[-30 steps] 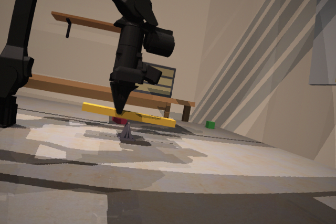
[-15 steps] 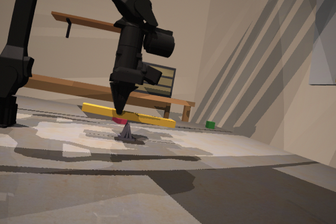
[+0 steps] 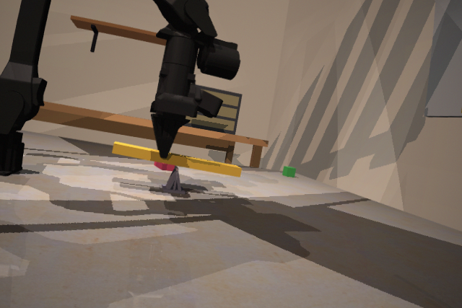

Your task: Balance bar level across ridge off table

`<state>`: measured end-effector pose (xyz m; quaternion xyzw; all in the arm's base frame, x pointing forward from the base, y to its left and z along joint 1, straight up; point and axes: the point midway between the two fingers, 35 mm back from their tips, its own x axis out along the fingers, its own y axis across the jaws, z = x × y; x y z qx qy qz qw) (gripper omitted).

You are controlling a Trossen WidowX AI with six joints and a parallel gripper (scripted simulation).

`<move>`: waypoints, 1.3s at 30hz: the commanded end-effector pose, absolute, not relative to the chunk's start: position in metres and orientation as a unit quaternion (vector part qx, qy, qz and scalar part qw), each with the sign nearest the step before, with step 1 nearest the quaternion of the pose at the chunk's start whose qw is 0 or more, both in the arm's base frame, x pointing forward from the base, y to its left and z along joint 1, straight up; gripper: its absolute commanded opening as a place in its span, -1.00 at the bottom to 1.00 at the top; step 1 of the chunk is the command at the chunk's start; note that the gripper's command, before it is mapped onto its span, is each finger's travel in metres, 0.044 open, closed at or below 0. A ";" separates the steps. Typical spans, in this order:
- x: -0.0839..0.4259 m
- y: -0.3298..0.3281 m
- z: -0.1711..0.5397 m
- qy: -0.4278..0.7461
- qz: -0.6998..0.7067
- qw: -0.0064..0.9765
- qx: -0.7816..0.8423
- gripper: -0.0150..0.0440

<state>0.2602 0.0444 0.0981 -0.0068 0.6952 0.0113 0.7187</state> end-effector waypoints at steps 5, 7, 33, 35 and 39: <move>0.260 0.044 0.096 0.697 0.012 0.717 -0.009 -0.49; 0.260 0.044 0.096 0.697 0.012 0.717 -0.009 -0.49; 0.260 0.044 0.094 0.697 0.012 0.717 -0.009 -0.49; 0.260 0.044 0.093 0.697 0.012 0.717 -0.009 -0.49; 0.260 0.044 0.093 0.697 0.012 0.717 -0.009 -0.49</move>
